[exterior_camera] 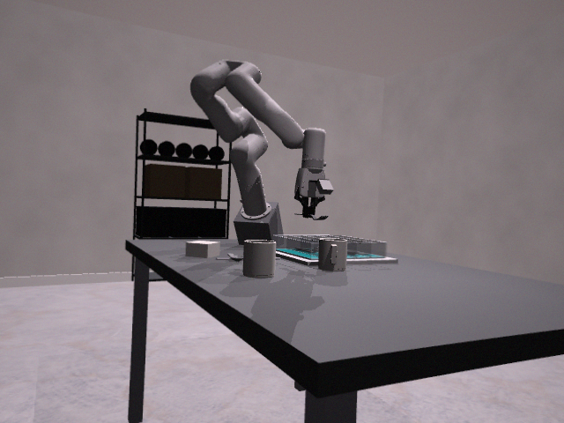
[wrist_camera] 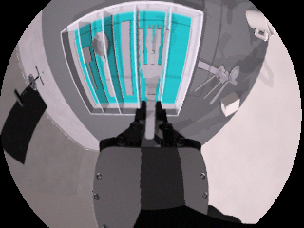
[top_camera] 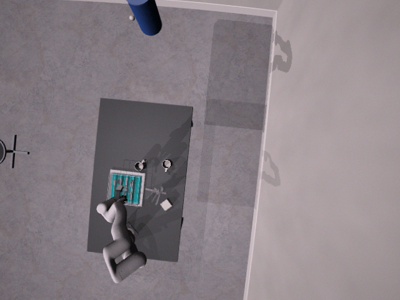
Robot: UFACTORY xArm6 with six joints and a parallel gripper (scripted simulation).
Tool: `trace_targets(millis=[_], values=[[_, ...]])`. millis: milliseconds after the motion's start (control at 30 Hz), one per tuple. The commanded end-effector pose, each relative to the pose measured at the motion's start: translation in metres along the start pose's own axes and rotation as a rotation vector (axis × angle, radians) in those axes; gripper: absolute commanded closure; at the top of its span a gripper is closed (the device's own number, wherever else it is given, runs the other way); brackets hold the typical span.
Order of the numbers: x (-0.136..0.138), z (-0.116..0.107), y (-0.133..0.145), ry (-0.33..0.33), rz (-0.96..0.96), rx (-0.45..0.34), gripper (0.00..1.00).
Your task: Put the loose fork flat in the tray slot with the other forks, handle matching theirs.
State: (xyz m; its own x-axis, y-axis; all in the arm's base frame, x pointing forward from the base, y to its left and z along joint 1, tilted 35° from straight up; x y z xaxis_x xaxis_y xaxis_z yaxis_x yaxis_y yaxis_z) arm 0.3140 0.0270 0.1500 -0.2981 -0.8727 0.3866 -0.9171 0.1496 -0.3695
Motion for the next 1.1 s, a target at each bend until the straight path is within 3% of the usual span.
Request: trace_targets(millis=[0, 1067], values=[[0.000, 0.006, -0.002, -0.001, 0.001, 0.002, 0.95], [0.000, 0.075, -0.007, -0.001, 0.001, 0.002, 0.95]])
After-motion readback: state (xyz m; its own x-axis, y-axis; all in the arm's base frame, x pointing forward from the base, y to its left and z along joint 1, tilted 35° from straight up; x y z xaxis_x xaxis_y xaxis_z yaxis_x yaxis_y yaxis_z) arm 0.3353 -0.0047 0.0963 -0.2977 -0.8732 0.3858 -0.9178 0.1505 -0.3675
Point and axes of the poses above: the point where the finger pads meet when closed, its own z axis out along the fingers, its own x axis across the jaws, y = z × x, the point moved 2 cm from there along -z, back along the fingers, and after that the axes turned 1 degree about z, right-handed, at the moved point
